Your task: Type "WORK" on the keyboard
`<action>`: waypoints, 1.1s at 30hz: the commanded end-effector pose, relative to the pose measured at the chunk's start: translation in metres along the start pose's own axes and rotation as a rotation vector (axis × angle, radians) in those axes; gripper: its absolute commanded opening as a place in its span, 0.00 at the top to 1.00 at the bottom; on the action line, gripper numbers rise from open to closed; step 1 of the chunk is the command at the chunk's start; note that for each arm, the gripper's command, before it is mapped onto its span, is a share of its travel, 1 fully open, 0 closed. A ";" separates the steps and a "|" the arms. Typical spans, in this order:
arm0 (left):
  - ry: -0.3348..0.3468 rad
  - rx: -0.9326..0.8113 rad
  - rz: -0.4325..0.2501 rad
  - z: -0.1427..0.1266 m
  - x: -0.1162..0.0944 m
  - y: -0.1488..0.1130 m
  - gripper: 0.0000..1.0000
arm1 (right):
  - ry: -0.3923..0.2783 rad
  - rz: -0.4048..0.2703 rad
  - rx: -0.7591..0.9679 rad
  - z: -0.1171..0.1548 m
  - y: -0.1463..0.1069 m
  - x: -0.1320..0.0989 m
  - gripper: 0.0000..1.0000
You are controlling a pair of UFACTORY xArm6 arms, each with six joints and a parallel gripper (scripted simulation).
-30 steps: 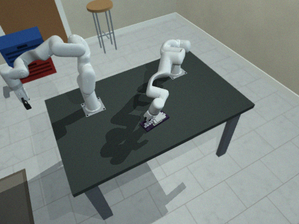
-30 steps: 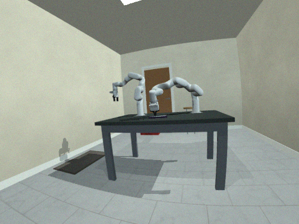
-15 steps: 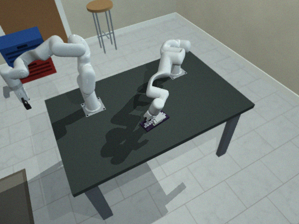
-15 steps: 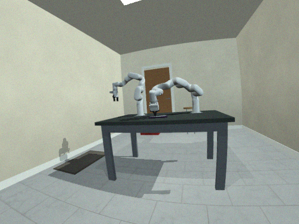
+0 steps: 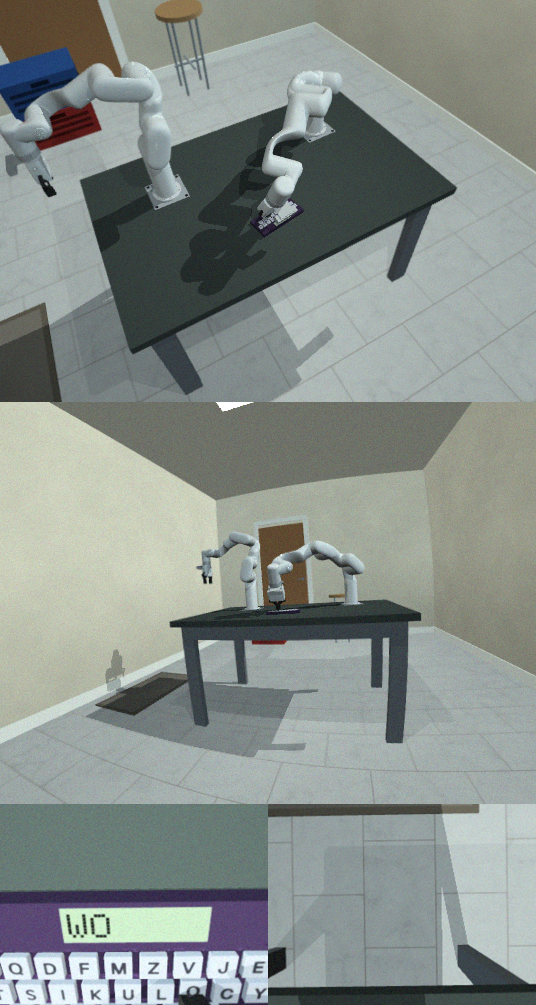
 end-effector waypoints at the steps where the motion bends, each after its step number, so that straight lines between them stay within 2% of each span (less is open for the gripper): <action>1: -0.004 0.002 0.005 0.002 -0.007 -0.002 1.00 | 0.001 0.004 0.000 0.000 0.001 -0.001 0.00; 14: -0.004 0.002 0.005 -0.006 -0.010 -0.003 1.00 | 0.001 0.004 0.000 0.000 0.001 -0.001 0.00; 18: -0.004 0.002 0.005 -0.027 -0.012 -0.004 1.00 | 0.001 0.004 0.000 0.000 0.001 -0.001 0.00; 27: -0.004 0.002 0.005 -0.106 -0.017 -0.006 1.00 | 0.001 0.004 0.000 0.000 0.001 -0.001 0.00; 33: -0.004 0.002 0.005 -0.121 -0.017 -0.007 1.00 | 0.001 0.004 0.000 0.000 0.001 -0.001 0.00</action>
Point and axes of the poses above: on each arm, the point where the finger pads meet when closed, its own x axis out along the fingers, its own z axis across the jaws, y = z × x, the point moved 2 cm from there along -x, back along the fingers, and after that the axes turned 10 degrees about x, right-handed, at the moved point
